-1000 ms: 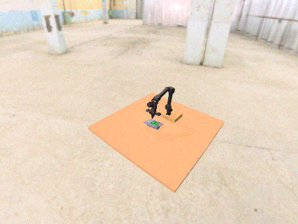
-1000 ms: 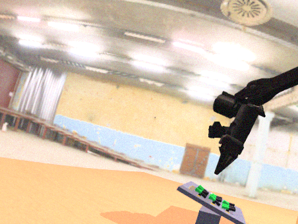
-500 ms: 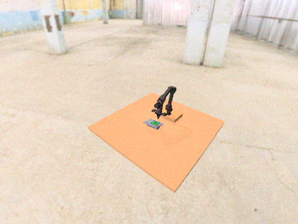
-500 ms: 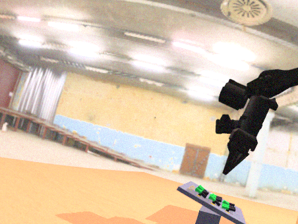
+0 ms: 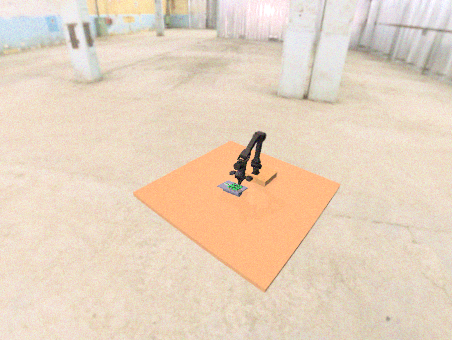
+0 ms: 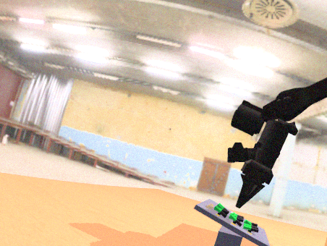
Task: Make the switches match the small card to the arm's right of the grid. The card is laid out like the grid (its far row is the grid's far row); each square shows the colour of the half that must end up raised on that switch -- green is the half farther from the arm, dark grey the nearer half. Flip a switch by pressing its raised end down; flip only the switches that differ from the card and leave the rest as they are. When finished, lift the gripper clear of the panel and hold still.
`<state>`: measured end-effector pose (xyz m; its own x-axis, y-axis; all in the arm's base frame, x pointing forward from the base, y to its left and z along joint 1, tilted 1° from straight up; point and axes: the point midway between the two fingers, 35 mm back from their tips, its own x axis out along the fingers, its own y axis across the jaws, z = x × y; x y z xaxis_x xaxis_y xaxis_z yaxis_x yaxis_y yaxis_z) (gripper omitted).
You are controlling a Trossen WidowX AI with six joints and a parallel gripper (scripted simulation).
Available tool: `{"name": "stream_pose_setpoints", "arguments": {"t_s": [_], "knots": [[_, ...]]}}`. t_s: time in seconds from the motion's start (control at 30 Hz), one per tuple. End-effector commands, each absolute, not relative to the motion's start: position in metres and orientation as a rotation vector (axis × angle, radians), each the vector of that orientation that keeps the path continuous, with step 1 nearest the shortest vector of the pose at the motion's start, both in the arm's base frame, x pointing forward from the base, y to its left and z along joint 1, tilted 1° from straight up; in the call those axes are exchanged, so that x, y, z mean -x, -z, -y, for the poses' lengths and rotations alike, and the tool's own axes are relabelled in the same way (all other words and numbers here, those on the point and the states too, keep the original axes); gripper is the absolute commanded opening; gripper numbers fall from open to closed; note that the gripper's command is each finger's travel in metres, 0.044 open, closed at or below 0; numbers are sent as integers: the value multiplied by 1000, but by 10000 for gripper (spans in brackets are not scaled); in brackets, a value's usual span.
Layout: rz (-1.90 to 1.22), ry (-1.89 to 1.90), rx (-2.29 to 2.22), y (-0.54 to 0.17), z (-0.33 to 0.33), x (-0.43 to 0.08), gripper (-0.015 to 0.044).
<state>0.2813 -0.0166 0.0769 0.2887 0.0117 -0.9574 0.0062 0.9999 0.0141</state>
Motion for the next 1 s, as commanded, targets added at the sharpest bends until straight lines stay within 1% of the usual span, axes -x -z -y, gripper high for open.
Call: {"name": "stream_pose_setpoints", "arguments": {"t_s": [0.0, 0.33, 0.97], "knots": [[-1286, 1, -17, -70, 17, -281, 0], [-1286, 1, -17, -58, 17, -285, 0], [-1286, 1, -17, -57, 17, -285, 0]]}}
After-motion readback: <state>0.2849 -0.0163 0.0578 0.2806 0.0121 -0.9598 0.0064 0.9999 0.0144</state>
